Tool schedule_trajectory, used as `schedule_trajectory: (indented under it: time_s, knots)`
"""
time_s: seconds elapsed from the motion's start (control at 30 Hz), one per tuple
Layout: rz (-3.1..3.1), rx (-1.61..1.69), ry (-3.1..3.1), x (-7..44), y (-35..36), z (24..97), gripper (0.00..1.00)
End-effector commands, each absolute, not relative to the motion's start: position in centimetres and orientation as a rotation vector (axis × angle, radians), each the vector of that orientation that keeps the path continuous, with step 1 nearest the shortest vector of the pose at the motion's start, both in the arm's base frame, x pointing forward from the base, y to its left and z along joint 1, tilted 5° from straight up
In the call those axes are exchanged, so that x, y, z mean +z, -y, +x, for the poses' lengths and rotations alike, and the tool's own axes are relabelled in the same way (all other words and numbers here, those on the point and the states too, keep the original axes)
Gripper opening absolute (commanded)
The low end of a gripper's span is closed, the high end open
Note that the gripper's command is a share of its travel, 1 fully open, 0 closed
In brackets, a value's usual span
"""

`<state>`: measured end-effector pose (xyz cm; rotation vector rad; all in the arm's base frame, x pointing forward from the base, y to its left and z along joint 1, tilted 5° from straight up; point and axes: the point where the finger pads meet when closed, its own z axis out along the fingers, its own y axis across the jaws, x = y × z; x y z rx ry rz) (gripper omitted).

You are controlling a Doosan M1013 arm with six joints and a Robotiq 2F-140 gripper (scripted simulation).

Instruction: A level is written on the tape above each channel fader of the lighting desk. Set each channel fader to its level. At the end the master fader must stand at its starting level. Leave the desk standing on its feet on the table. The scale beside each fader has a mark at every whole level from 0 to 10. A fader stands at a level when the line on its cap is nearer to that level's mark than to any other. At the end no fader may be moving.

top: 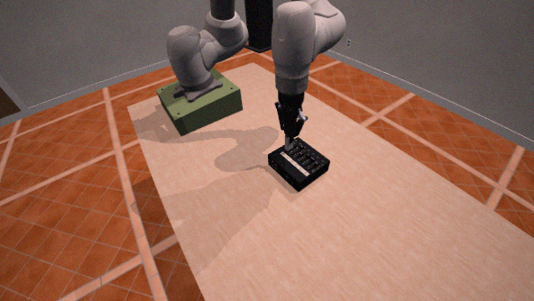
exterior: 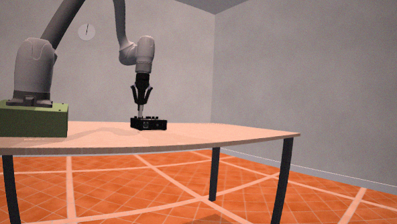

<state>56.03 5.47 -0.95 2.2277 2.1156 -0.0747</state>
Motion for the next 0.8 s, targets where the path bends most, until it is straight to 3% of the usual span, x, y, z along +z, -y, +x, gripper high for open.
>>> schedule_trajectory:
  time_s: [0.0,0.77]
  knots:
    - [2.222,-0.074,-2.116,0.0,-5.3,56.3,0.00]
    - [2.222,-0.074,-2.116,2.9,-5.5,56.2,0.00]
